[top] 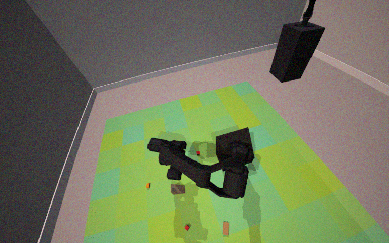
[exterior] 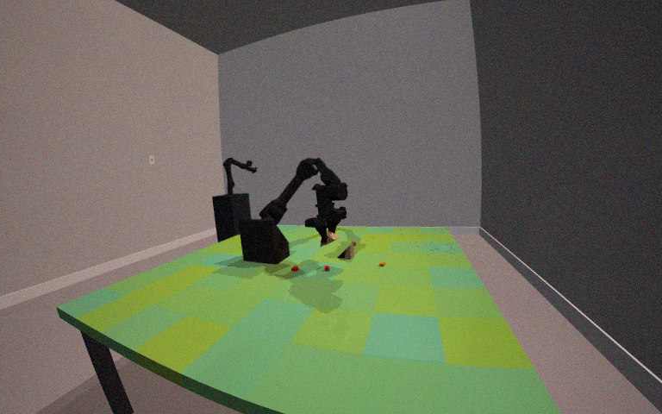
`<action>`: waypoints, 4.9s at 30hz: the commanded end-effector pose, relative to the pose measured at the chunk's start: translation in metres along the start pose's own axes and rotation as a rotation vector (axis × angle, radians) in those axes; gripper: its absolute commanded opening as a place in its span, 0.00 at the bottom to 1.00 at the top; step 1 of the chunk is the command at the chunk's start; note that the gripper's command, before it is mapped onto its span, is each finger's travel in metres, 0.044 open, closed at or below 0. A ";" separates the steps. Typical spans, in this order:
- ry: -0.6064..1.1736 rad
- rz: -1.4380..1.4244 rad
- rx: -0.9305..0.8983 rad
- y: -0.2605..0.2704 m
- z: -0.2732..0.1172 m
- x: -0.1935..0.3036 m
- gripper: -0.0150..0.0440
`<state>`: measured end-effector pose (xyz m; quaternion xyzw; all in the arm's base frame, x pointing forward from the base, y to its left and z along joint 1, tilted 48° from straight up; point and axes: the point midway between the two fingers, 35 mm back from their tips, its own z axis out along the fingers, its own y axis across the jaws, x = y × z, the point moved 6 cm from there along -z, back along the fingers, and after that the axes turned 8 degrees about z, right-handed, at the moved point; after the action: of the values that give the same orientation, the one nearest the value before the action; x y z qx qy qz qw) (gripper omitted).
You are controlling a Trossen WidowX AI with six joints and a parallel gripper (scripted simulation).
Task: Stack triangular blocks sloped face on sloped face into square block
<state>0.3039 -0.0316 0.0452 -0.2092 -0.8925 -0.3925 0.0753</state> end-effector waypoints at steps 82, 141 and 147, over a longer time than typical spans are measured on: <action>-0.299 -0.195 -0.085 0.079 0.044 0.055 0.25; -0.298 -0.195 -0.088 0.081 0.066 0.048 0.25; -0.298 -0.194 -0.088 0.081 0.066 0.048 0.25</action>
<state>0.2968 0.0816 0.0692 -0.1787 -0.8917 -0.4028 -0.1039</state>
